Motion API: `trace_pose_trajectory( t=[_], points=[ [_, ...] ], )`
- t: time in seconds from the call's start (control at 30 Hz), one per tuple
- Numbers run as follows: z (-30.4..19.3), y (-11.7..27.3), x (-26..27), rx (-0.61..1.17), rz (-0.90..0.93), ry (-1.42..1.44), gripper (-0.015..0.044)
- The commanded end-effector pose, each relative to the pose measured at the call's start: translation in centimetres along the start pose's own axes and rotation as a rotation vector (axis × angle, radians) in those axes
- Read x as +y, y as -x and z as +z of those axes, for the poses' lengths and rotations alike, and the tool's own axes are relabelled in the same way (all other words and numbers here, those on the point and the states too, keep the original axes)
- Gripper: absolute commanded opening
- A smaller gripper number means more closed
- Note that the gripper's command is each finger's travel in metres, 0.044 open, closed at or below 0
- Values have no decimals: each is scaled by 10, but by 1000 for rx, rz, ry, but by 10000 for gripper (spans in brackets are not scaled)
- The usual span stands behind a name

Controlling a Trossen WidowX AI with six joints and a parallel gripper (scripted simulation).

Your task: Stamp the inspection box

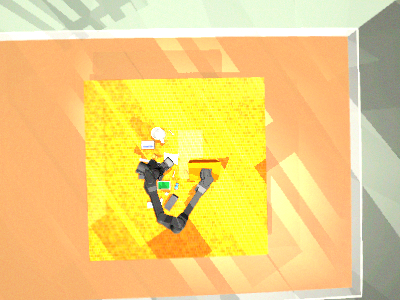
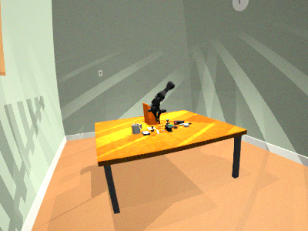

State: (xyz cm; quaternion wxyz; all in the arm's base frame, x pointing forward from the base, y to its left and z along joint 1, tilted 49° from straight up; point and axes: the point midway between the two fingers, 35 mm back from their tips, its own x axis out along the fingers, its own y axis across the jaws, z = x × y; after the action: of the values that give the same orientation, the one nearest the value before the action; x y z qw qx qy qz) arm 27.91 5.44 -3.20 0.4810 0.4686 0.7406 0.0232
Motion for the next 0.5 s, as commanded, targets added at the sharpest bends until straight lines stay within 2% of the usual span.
trace_pose_trajectory(
  t=[0.0,0.33,0.47],
  points=[
    [8,-2,-17,4,-5,-127,0],
    [23,-6,-61,27,-1,-460,0],
    [24,-6,-68,32,0,-507,0]
  ],
)
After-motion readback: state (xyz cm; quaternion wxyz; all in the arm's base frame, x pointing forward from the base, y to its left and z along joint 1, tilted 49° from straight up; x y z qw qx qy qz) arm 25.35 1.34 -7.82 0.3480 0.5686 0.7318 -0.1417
